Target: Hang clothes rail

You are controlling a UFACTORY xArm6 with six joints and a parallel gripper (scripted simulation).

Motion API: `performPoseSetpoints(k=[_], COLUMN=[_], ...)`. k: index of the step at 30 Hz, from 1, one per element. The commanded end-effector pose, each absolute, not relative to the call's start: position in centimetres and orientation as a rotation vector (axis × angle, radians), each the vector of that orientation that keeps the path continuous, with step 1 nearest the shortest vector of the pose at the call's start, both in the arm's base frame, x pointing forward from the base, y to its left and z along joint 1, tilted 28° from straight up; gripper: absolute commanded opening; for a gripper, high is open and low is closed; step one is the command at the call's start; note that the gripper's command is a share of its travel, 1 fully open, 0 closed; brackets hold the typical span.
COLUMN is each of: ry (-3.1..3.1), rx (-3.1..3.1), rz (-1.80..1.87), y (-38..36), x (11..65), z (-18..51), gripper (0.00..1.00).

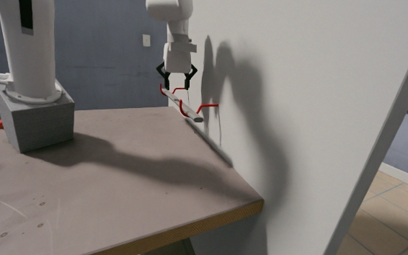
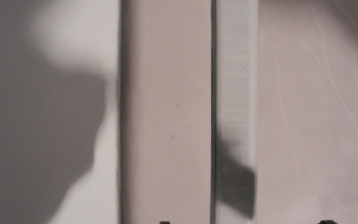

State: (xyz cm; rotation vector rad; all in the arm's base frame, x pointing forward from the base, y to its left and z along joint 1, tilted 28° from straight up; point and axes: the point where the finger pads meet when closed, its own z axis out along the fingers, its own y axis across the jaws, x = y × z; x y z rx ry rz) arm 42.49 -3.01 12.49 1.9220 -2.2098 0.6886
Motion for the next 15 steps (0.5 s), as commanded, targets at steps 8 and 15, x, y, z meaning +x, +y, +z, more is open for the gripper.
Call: performPoseSetpoints(k=[8, 15], ry=[-2.211, -2.211], rx=[1.923, 1.923], rz=[0.692, 0.692], y=[-2.4, -1.9], x=[42.3, 42.1], z=[13.9, 14.9], gripper=[0.82, 0.82])
